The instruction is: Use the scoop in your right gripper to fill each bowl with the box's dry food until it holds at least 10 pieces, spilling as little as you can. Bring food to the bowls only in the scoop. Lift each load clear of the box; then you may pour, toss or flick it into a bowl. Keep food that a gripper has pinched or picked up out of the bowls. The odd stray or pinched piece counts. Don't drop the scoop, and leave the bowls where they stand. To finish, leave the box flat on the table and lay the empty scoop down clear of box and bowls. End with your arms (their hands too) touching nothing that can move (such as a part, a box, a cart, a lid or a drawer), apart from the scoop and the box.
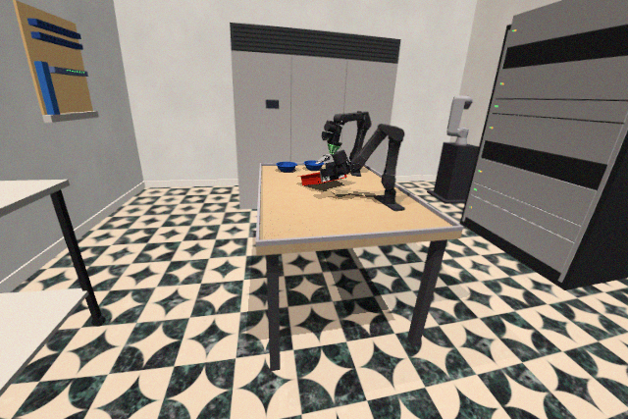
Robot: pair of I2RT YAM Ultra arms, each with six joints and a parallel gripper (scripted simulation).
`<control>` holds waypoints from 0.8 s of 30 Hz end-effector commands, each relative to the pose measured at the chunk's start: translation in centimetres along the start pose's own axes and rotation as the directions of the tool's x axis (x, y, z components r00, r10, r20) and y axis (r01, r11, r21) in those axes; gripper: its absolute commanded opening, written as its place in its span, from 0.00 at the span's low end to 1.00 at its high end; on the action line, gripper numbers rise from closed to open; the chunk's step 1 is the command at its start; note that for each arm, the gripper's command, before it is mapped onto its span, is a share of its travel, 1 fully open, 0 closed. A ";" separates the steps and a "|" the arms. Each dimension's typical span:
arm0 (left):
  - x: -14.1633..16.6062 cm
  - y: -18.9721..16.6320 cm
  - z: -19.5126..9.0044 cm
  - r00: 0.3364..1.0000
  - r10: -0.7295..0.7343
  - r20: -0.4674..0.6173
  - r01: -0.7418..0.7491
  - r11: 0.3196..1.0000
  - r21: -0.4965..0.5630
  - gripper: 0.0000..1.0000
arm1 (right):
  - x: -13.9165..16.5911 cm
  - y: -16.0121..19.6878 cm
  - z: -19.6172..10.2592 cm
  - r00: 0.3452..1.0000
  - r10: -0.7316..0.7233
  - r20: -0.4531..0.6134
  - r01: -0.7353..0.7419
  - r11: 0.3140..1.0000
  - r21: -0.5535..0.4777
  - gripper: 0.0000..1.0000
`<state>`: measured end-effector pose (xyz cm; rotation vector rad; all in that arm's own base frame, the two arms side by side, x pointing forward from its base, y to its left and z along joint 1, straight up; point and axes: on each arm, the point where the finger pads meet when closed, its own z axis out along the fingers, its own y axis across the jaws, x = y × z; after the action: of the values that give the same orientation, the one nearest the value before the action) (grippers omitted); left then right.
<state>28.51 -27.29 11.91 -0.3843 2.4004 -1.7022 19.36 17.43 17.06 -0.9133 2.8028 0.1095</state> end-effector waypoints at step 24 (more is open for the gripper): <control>-1.0 -4.3 -0.6 0.994 0.105 0.033 -0.107 0.990 0.096 0.00 | -3.0 6.0 0.8 0.986 -0.162 -0.043 0.160 0.986 -0.041 0.00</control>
<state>28.51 -27.29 11.91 -0.3843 2.4004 -1.7022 17.66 22.97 16.41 -1.1607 2.7920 0.0795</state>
